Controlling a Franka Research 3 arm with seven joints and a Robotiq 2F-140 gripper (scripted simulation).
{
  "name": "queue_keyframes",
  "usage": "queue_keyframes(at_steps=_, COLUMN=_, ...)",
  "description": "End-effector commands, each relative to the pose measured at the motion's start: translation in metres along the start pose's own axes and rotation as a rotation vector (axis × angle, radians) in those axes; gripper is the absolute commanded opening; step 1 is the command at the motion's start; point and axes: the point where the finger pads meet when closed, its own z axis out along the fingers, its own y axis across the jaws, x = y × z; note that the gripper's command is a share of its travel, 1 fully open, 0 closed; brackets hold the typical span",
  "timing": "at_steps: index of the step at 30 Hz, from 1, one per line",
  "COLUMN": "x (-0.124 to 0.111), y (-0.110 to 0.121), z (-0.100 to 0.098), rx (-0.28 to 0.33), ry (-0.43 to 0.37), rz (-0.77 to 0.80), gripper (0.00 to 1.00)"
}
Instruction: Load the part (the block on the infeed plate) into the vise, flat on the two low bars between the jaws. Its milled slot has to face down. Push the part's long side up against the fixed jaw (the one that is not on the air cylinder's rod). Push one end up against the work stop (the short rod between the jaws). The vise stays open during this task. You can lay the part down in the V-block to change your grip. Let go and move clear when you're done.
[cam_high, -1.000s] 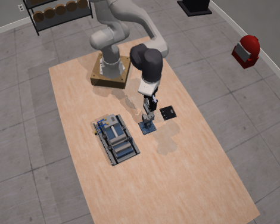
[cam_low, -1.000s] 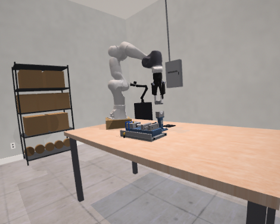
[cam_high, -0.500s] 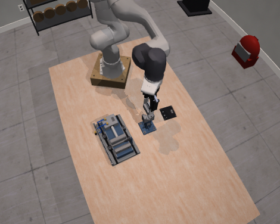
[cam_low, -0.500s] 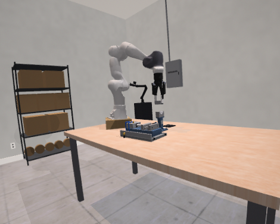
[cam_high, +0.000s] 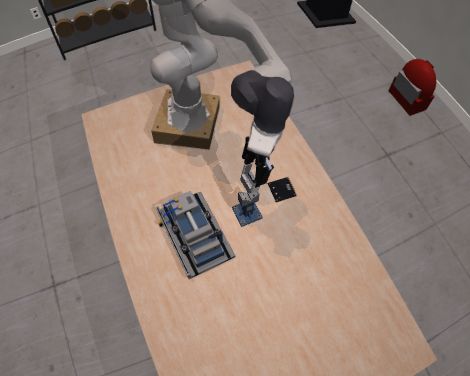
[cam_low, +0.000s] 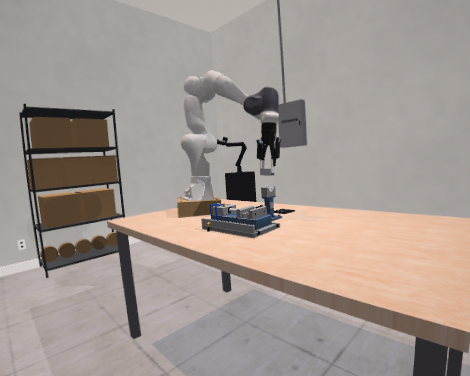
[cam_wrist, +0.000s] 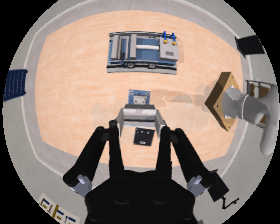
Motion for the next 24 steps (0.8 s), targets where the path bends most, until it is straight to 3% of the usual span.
queue_keyframes(at_steps=1, x=0.0017, y=0.0002, z=-0.0008, rx=-0.004, ry=0.051, rz=0.052, gripper=0.00)
queue_keyframes(at_steps=24, x=-0.0046, y=0.0000, z=0.0004, rx=-0.011, ry=0.300, rz=0.051, gripper=0.00)
